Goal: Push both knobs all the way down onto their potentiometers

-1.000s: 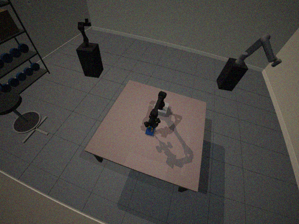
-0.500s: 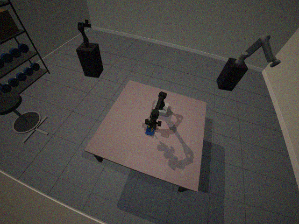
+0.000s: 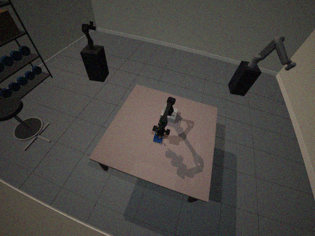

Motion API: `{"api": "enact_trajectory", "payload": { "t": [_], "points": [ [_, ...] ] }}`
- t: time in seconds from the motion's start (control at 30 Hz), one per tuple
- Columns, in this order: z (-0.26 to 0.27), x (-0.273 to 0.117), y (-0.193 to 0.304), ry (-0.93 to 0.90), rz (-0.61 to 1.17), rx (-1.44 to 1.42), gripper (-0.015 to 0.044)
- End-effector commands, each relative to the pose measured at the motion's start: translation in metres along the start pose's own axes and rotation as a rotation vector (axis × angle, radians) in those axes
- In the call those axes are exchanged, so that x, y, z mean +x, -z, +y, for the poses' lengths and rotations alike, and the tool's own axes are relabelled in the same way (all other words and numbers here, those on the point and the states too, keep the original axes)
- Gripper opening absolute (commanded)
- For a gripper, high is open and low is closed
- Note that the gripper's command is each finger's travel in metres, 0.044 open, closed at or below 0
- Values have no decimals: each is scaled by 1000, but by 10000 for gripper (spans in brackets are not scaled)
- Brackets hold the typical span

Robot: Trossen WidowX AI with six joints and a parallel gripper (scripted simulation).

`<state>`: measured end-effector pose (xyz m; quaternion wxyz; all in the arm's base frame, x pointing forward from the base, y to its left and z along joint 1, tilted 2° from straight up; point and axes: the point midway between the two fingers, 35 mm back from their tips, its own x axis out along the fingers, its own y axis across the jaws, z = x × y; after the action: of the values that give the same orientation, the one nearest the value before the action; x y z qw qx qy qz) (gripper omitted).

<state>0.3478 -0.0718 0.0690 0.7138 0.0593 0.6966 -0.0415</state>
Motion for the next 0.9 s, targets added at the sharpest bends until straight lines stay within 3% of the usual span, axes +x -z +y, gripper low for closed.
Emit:
{"api": "enact_trajectory", "payload": {
  "t": [0.0,0.87],
  "points": [
    [0,7,2,4,12,6,0],
    [-1,28,3,4,12,6,0]
  ]
}}
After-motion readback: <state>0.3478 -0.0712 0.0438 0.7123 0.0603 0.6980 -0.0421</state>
